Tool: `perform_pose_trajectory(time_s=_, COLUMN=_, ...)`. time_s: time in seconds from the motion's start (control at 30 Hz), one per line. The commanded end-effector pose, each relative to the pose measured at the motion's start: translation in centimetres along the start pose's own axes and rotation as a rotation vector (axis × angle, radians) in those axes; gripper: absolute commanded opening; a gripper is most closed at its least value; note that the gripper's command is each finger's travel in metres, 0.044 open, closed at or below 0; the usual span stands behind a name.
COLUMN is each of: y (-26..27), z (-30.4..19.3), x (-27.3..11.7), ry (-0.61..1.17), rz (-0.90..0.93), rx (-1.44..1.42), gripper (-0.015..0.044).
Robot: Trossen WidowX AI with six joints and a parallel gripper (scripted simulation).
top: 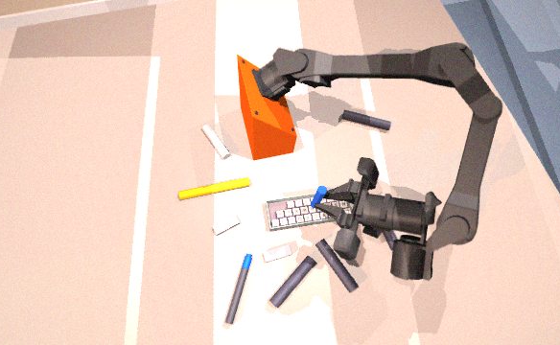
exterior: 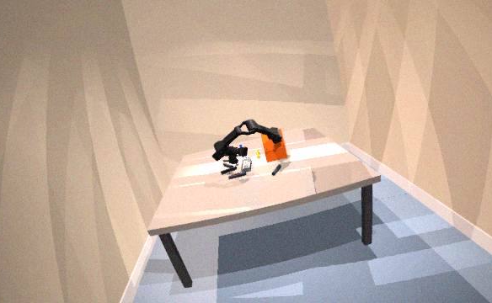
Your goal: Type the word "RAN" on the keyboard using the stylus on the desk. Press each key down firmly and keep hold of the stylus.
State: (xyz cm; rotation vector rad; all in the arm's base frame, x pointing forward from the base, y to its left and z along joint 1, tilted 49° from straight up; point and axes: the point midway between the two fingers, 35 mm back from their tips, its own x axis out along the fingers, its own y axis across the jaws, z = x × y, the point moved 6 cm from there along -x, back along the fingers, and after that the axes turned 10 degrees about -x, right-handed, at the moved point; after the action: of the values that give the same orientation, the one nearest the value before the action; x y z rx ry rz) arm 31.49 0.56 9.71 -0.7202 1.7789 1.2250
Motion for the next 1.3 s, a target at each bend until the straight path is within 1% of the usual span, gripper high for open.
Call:
perform_pose_trajectory(time_s=0.0, y=-1.1, z=-0.6, x=-0.1, ry=0.002, rz=-0.006, rx=0.002, gripper=0.0000)
perform_pose_trajectory(time_s=0.13, y=-1.1, z=-0.5, x=-0.1, ry=0.002, rz=-0.006, rx=0.002, gripper=0.0000)
perform_pose_trajectory(time_s=0.33, y=-1.3, z=1.1, x=0.8, ry=0.002, rz=-0.006, rx=0.002, gripper=0.0000)
perform_pose_trajectory(time_s=0.8, y=-1.3, z=1.1, x=0.8, ry=0.002, rz=-0.006, rx=0.002, gripper=0.0000)
perform_pose_trajectory(time_s=0.9, y=-1.5, z=1.2, x=0.8, ry=0.002, rz=-0.007, rx=0.002, gripper=0.0079)
perform_pose_trajectory(time_s=1.27, y=-1.6, z=1.4, x=0.9, ry=0.001, rz=-0.007, rx=0.002, gripper=0.0081)
